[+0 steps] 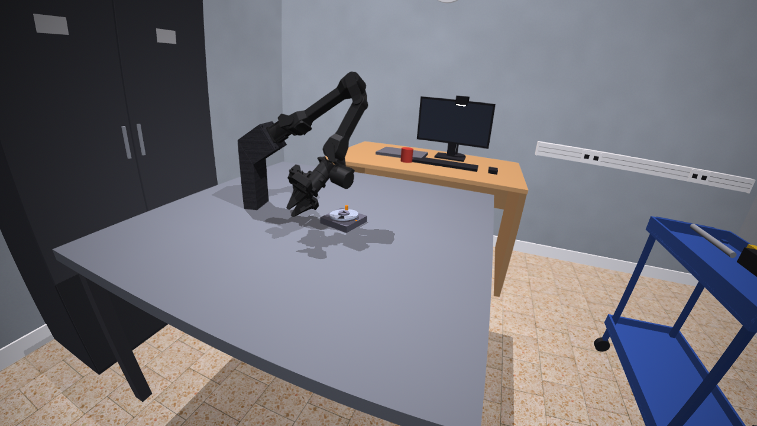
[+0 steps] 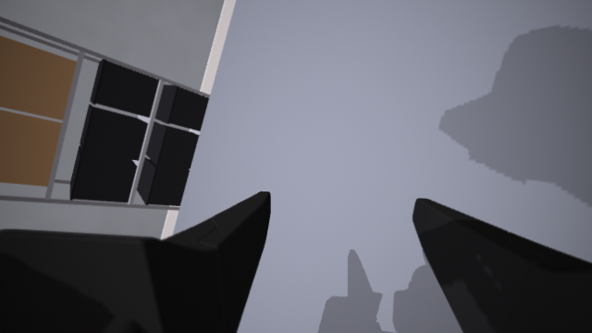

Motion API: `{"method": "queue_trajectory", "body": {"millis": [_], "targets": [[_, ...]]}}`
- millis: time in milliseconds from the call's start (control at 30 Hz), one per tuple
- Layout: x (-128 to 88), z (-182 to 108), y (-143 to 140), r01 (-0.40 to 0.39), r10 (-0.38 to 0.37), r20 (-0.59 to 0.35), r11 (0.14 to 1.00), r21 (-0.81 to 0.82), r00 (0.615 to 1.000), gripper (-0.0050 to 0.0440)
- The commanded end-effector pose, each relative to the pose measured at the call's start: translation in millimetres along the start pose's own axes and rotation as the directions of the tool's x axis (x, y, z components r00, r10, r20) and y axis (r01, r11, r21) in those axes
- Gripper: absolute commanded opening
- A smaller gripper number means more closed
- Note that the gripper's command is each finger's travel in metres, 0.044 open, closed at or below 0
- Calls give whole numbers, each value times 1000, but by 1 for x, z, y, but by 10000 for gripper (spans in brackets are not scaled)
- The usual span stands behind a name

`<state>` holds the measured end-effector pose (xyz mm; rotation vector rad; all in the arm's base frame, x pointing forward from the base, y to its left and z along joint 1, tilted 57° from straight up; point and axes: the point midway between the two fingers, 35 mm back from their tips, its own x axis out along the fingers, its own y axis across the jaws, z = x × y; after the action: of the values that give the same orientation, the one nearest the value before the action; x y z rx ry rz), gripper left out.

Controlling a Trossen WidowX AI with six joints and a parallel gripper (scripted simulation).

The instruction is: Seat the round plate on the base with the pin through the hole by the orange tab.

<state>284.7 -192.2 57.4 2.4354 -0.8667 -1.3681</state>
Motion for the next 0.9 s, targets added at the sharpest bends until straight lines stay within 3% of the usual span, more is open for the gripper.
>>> {"method": "queue_trajectory", "body": {"millis": [0, 233, 300, 367, 567, 800, 867], "targets": [[-17, -10, 0, 59, -72, -54, 977, -207, 996, 208], [-35, -16, -5, 86, -161, -100, 851, -518, 982, 40], [-35, -16, -5, 86, -161, -100, 851, -518, 982, 40], [-44, -19, -7, 76, -199, -121, 762, -643, 973, 0], [-62, -22, -12, 18, -275, -162, 554, -832, 948, 0], [-83, -25, -18, -111, -356, -208, 273, -956, 911, 0], [-83, -25, -18, -111, -356, -208, 273, -956, 911, 0]]}}
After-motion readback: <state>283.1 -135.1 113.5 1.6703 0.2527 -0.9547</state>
